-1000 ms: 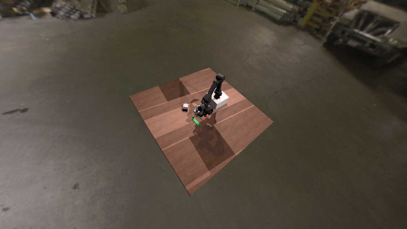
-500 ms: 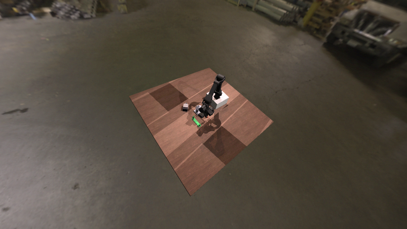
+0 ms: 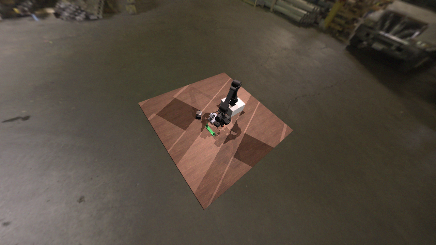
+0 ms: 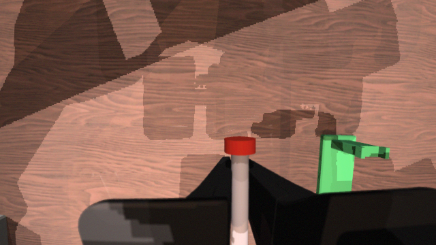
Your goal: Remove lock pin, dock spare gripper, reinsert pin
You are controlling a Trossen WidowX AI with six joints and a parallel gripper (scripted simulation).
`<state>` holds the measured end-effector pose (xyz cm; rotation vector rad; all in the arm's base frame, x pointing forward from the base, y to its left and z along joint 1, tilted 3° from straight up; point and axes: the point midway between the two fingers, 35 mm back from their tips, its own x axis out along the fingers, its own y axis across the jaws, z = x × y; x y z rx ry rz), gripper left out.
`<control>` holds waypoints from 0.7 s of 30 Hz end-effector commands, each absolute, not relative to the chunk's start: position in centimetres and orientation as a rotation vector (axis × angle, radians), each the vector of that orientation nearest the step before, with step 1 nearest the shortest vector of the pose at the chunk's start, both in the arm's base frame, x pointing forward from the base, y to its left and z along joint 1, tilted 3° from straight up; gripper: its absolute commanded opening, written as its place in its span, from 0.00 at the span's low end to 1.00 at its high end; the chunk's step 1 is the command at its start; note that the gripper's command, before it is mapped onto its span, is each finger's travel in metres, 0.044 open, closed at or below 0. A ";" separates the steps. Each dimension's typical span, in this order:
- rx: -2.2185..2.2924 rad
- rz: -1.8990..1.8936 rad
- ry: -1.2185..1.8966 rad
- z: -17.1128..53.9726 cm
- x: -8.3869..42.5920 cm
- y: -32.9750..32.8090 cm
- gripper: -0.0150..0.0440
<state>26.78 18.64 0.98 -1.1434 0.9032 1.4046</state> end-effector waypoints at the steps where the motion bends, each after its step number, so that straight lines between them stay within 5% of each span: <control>1: -1.148 1.400 0.908 1.1 26.8 19.0 0.25; 21: -1.144 1.409 0.912 2.9 26.3 20.3 0.25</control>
